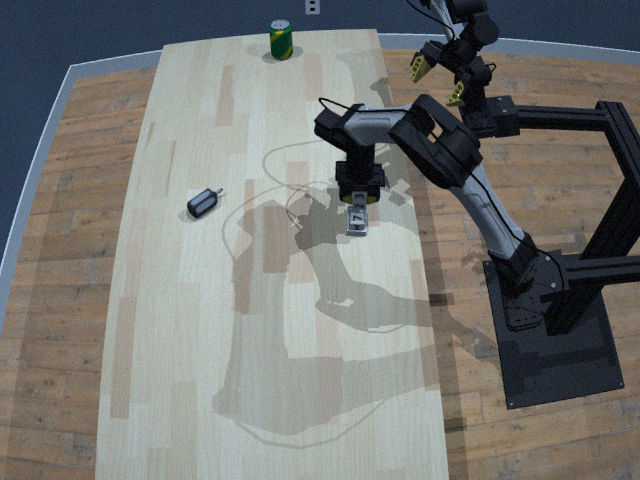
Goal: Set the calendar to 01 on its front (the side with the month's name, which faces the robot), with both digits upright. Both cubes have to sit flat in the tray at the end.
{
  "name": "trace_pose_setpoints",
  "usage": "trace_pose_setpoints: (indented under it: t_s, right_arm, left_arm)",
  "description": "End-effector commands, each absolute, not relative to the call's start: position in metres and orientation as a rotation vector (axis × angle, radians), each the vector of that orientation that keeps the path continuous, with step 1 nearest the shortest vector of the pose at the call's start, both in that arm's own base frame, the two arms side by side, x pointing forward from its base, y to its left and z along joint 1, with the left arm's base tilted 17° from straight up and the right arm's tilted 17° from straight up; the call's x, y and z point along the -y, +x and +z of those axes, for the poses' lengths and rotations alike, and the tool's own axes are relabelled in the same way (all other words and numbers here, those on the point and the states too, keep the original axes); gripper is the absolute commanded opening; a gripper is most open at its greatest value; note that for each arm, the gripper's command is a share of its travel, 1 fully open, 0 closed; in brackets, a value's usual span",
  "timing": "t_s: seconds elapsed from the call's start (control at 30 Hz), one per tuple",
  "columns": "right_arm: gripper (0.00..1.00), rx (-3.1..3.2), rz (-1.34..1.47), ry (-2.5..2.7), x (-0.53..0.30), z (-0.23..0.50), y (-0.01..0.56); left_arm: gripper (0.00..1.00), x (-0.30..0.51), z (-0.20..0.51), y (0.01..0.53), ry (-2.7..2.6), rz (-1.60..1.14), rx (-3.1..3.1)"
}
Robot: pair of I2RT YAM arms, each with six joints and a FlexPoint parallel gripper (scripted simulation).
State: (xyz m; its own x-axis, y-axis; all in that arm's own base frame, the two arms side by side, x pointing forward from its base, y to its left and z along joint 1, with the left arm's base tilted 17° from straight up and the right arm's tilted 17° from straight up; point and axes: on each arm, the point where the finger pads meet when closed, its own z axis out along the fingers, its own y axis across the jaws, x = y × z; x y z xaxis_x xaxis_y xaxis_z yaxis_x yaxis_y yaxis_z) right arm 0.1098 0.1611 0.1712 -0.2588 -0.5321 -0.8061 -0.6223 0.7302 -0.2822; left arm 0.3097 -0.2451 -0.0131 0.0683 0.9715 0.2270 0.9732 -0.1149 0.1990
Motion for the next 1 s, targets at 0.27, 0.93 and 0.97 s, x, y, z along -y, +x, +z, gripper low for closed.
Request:
trace_pose_setpoints:
  t_s: [0.27, 0.93, 0.97]
  right_arm:
    - [1.00, -1.918, 0.117, -0.874, -0.162, 0.175, 0.110]
    - [1.00, -1.918, 0.117, -0.874, -0.162, 0.175, 0.110]
    - [1.00, -1.918, 0.117, -0.874, -0.162, 0.175, 0.110]
  left_arm:
    - [0.19, 0.242, -0.015, 0.322, -2.328, -0.511, 2.094]
    - [0.19, 0.240, -0.030, 0.328, -2.326, -0.506, 2.106]
    - [0.19, 0.240, -0.030, 0.328, -2.326, -0.506, 2.106]
